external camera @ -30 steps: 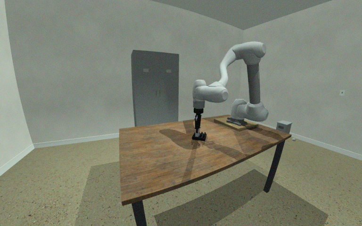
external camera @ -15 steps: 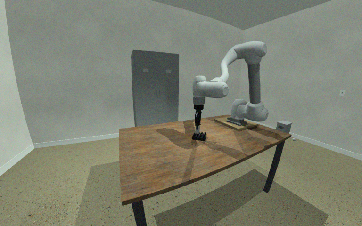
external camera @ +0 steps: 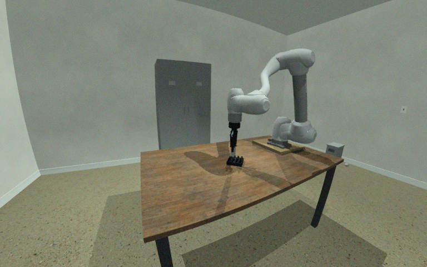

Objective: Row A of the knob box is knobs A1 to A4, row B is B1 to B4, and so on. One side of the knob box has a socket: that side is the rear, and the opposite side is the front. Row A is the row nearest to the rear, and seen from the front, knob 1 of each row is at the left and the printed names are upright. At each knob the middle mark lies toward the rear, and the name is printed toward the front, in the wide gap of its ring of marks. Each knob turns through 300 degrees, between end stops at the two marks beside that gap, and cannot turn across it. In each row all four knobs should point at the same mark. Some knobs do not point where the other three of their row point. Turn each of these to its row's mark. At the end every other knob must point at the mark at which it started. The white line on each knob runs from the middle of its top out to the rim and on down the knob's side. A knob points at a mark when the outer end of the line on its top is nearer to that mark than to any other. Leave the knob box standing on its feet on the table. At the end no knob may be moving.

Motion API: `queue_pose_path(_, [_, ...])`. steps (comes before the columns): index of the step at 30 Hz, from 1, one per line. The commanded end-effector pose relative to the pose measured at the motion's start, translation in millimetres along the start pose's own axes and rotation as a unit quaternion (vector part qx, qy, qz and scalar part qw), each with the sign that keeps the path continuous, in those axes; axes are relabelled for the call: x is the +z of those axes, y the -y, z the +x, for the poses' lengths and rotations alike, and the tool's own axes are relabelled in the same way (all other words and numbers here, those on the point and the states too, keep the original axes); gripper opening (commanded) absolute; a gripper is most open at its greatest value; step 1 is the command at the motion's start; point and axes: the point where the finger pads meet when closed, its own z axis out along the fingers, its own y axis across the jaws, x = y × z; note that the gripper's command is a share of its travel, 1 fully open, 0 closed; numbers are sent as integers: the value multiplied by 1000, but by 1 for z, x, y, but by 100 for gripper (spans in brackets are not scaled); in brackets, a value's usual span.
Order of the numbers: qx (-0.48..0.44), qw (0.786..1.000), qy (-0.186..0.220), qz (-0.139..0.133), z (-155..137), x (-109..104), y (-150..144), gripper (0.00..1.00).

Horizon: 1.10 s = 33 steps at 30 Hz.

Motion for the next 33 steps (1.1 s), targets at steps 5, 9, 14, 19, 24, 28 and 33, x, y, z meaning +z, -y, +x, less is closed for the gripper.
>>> queue_pose_path(5, [-6,1000,0,0,0,0,0,12])
queue_pose_path(9, [-66,998,0,0,0,-2,0,12])
queue_pose_path(14, [-154,988,0,0,0,-4,0,12])
queue_pose_path(19, [-254,967,0,0,0,-6,0,12])
queue_pose_path(24, [-347,938,0,0,0,-8,0,12])
queue_pose_path(28, [-418,909,0,0,0,-10,0,12])
queue_pose_path(33, [-491,871,0,0,0,-12,0,12])
